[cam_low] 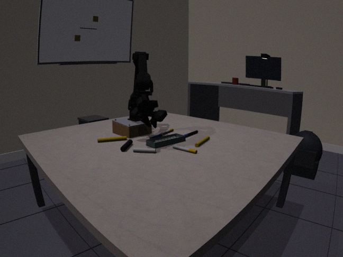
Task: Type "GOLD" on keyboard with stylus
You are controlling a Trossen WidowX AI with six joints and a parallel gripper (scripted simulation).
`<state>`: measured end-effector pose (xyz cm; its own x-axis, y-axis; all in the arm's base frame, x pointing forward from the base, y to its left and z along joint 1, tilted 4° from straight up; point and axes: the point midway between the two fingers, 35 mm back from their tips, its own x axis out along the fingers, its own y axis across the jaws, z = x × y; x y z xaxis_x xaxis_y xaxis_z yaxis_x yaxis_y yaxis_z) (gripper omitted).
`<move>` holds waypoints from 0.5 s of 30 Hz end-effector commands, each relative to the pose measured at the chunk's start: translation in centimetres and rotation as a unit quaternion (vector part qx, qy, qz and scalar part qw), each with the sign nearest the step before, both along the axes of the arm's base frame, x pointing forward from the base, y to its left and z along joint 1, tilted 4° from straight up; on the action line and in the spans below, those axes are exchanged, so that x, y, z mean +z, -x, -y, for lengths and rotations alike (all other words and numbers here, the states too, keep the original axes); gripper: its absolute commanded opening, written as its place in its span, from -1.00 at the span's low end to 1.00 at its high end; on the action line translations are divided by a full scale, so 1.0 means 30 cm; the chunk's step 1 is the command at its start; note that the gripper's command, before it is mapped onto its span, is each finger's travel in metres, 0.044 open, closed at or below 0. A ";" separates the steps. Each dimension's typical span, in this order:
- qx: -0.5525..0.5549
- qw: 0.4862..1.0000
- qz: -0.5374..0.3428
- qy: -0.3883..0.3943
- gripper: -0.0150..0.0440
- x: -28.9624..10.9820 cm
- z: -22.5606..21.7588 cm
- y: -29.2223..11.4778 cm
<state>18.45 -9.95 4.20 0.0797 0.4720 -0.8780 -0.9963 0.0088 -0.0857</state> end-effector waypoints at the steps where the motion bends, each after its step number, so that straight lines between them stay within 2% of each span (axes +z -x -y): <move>1: 0.002 1.000 0.002 -0.003 0.02 -0.012 -0.002 -0.001; 15: 0.002 1.000 0.002 -0.003 0.02 -0.048 0.000 -0.005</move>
<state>18.60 -10.09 3.11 0.0828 0.4703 -0.8786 -0.9959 0.0070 -0.0901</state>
